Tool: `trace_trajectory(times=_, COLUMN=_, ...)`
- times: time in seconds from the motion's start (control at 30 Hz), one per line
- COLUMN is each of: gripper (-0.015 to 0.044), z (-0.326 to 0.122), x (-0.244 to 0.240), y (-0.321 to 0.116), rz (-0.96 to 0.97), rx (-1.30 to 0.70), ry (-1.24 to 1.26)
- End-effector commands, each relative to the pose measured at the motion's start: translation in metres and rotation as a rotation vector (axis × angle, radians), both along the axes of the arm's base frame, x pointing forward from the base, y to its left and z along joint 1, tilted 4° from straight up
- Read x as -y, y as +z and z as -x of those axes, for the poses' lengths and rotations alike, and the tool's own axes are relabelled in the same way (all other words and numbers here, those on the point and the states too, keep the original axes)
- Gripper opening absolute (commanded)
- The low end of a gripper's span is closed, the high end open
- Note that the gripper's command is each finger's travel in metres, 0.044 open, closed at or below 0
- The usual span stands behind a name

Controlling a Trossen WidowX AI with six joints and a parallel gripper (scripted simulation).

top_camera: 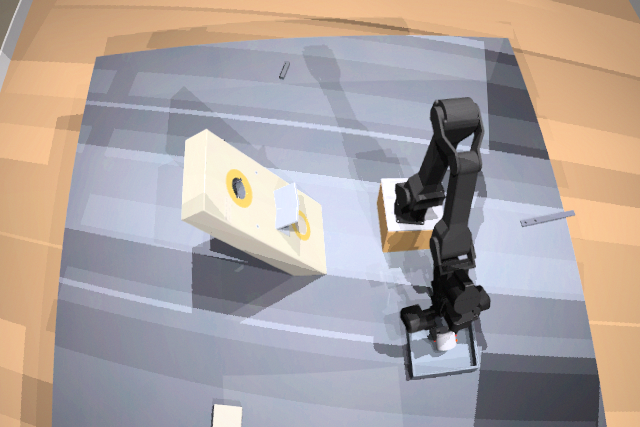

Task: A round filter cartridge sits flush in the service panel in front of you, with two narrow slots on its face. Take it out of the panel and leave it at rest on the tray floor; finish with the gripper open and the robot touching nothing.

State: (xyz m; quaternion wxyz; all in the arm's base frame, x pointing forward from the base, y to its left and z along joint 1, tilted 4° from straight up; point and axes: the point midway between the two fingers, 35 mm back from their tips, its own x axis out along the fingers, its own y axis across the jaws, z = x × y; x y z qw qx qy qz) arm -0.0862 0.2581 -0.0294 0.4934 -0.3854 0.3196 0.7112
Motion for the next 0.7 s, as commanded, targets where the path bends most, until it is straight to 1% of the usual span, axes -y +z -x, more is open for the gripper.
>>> trace_trajectory(times=0.0, gripper=0.0026, z=0.0000, x=0.0000, y=0.0000, rz=0.000, rx=0.000, ry=0.000)
trace_trajectory(times=0.5, gripper=0.0420, z=0.0000, x=0.0000, y=0.0000, rz=0.000, rx=0.000, ry=0.000)
trace_trajectory(times=0.53, gripper=0.0440, z=0.0000, x=0.0000, y=0.0000, rz=0.000, rx=0.000, ry=0.000)
trace_trajectory(times=0.67, gripper=0.0440, z=-0.0001, x=-0.0017, y=0.0071, rz=0.000, rx=0.000, ry=0.000)
